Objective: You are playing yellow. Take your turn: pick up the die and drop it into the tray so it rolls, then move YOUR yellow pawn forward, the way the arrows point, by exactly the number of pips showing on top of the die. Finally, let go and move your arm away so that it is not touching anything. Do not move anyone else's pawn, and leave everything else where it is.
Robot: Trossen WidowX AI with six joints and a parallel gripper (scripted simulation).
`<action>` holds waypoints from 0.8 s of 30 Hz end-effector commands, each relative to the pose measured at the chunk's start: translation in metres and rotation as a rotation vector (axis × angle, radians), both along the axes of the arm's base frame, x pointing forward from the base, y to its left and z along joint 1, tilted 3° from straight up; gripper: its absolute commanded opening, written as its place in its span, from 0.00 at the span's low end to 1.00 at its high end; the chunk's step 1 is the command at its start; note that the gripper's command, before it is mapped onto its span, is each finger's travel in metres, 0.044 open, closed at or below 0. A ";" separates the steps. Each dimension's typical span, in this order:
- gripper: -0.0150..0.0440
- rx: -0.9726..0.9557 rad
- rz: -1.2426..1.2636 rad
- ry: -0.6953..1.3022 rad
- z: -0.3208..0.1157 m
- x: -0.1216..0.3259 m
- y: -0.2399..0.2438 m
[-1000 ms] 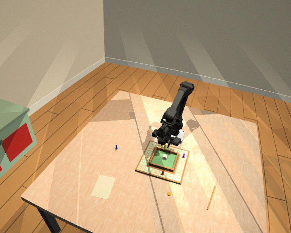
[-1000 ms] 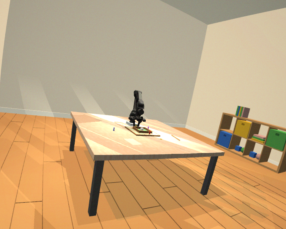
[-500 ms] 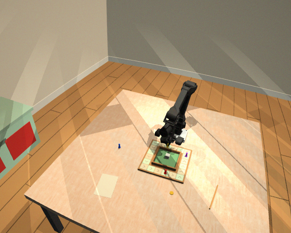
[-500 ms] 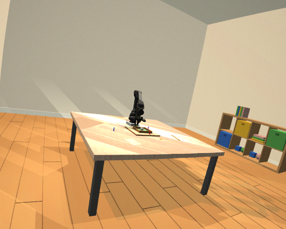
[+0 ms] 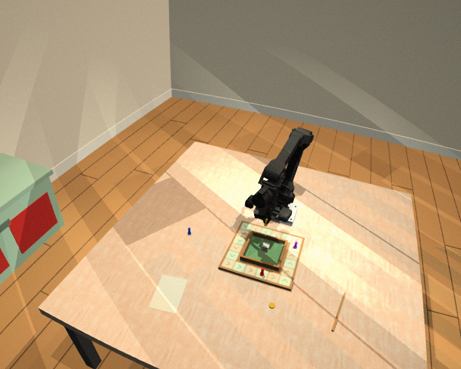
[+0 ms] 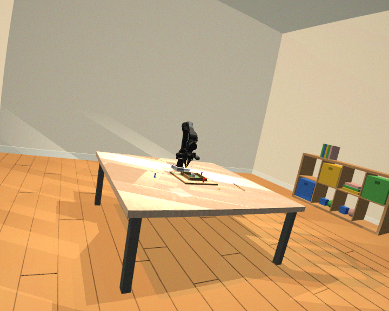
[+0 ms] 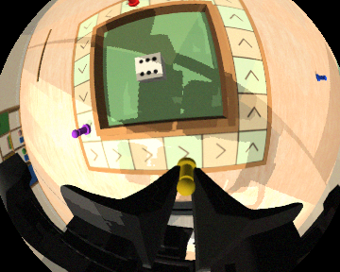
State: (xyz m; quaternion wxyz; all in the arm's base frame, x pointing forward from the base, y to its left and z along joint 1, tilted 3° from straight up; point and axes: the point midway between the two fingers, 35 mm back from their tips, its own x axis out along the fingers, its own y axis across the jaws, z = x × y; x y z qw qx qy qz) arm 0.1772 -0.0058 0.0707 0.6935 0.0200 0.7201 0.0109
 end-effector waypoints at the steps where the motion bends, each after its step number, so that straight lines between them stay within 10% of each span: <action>1: 0.25 -0.004 0.003 -0.008 0.019 0.001 -0.002; 24: 0.25 -0.005 0.003 -0.010 0.073 0.026 -0.011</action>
